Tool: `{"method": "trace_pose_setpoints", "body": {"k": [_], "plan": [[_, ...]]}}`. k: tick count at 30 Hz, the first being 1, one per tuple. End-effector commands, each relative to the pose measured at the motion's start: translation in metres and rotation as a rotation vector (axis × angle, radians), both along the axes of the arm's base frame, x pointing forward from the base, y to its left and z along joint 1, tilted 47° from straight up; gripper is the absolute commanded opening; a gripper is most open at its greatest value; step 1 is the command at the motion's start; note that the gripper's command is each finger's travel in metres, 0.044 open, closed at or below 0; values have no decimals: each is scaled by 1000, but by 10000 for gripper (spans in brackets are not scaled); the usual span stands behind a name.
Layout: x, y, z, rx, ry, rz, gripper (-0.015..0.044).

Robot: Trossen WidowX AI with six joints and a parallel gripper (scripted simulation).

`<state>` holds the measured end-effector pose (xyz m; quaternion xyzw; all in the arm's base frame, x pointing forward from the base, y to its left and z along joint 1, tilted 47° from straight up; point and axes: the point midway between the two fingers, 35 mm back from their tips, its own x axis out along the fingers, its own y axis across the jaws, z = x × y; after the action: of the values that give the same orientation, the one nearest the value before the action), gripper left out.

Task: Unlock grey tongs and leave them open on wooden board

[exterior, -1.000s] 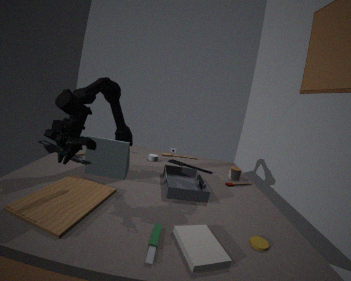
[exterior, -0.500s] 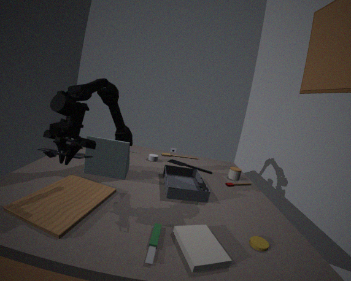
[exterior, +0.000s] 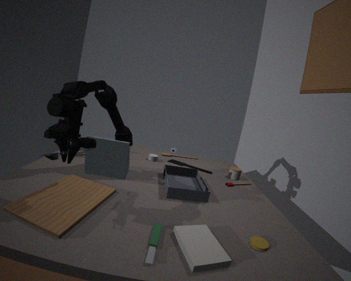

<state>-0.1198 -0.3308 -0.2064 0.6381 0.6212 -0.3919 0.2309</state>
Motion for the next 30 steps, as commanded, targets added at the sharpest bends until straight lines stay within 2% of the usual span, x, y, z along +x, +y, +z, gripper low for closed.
{"method": "trace_pose_setpoints", "body": {"k": [1, 16, 30], "plan": [[0, 3, 3, 52, 2, -6, -150], [0, 6, 6, 93, -1, -10, -150], [-3, 19, -11, 84, 0, -11, -150]]}}
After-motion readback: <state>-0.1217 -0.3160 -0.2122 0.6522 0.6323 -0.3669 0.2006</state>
